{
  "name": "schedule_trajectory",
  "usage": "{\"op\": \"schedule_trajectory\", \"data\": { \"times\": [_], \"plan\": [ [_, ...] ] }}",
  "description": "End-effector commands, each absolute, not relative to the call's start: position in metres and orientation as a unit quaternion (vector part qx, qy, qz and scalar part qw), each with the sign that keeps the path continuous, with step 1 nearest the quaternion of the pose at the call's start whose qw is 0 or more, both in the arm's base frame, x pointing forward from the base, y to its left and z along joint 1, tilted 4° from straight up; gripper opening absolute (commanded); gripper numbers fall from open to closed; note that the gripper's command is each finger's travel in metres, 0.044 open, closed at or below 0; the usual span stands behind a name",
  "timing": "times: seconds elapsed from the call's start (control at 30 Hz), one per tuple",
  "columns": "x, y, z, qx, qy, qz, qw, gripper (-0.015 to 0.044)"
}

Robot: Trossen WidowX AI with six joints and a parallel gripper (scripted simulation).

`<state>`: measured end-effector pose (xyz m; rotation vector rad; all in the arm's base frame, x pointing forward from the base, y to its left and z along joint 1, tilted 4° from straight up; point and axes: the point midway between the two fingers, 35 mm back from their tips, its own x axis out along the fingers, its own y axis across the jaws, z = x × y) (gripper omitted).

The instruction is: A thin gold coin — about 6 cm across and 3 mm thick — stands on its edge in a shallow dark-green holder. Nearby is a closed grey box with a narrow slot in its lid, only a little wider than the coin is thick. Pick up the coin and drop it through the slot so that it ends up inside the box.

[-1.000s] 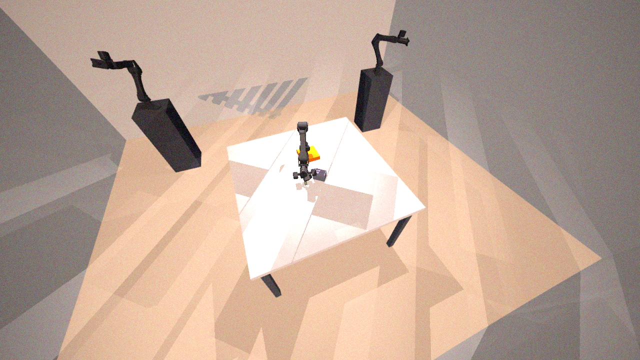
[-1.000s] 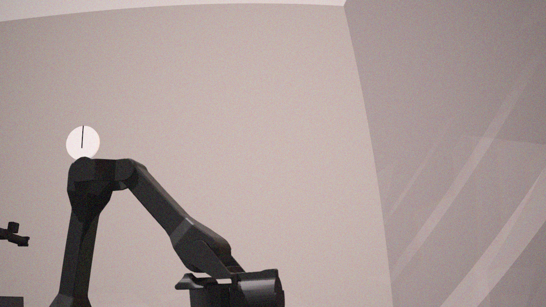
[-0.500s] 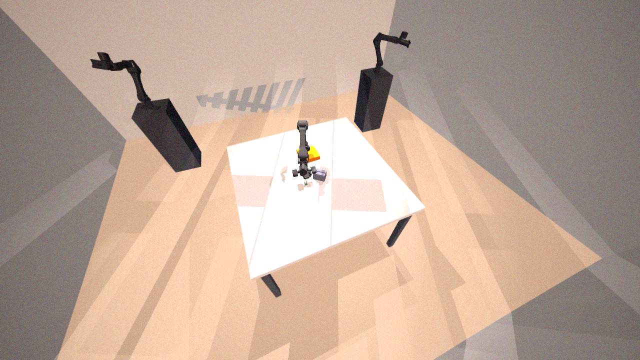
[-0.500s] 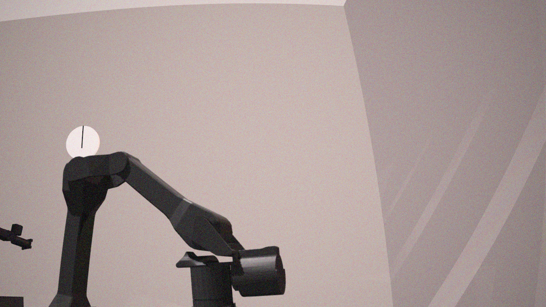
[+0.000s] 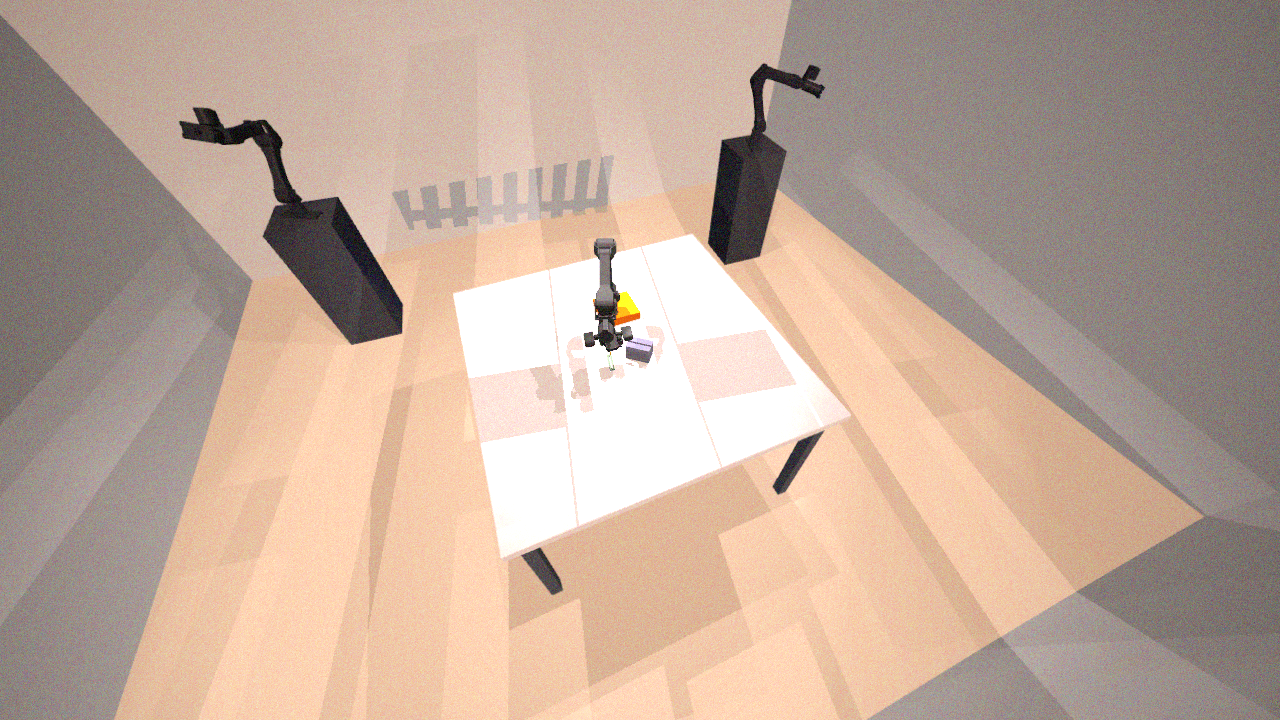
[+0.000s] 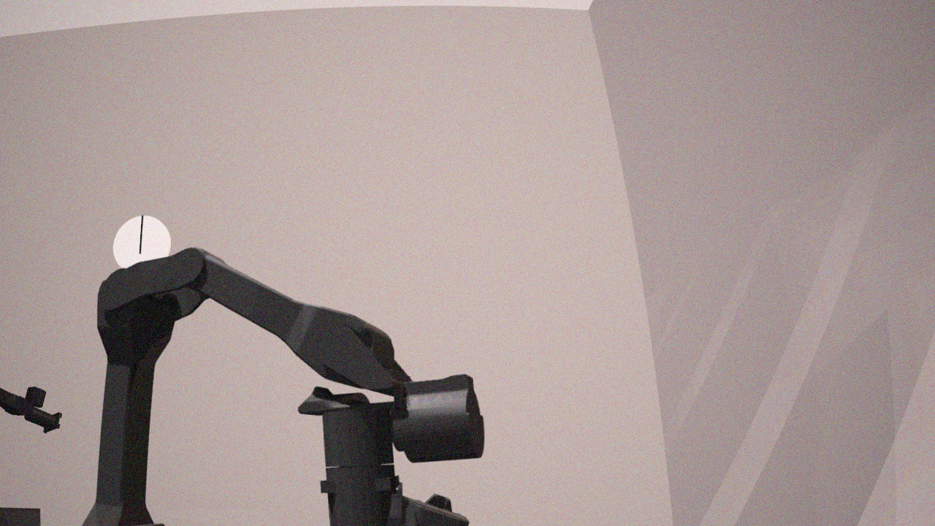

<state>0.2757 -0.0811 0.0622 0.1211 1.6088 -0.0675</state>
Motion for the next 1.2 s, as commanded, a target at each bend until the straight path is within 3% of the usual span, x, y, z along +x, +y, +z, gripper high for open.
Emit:
{"op": "schedule_trajectory", "data": {
  "times": [0.0, 0.3, 1.17],
  "plan": [
    [0.276, -0.082, 0.073, 0.052, 0.718, -0.030, 0.694, 0.0000],
    [0.274, -0.081, 0.088, 0.044, 0.718, -0.022, 0.694, 0.0000],
    [0.283, -0.079, 0.088, -0.262, 0.656, 0.293, 0.645, 0.0000]
  ]
}}
